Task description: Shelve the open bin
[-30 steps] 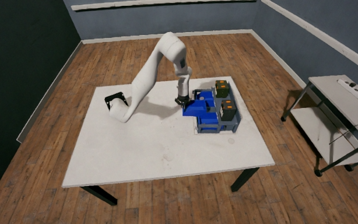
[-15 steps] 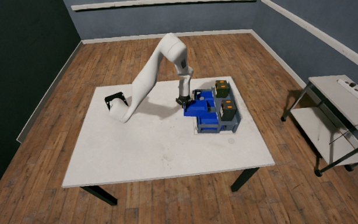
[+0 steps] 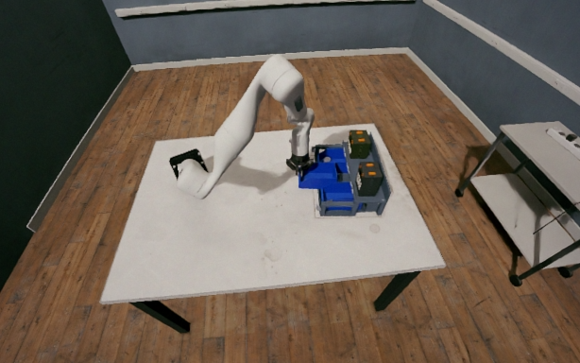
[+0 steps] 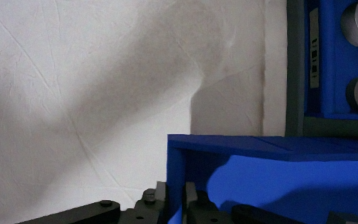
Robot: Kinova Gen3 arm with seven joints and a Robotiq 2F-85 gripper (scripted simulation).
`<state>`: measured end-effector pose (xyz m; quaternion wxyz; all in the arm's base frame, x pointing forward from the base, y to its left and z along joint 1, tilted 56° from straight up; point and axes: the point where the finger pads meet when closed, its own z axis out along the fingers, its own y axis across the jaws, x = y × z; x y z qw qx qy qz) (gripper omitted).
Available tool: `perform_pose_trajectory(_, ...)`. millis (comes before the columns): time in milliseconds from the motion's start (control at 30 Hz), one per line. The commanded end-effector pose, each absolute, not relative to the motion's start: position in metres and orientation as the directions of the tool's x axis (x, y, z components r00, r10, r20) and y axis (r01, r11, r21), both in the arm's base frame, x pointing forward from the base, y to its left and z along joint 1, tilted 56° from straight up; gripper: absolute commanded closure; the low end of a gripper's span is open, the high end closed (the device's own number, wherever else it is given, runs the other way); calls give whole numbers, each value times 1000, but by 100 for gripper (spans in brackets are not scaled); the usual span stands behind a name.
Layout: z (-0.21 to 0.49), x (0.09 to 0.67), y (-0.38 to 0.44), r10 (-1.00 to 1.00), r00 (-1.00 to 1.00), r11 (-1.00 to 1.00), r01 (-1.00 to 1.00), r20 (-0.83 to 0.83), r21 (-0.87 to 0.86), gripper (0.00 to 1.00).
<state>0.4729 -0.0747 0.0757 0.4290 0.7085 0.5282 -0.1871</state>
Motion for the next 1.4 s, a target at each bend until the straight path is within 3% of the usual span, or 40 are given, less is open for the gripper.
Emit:
perform_pose_trajectory(0,78,478,-73,590,370,-70,909,-718,411,90)
perform_pose_trajectory(1367,87,497,-75,590,370,-70,909,-717,411,90)
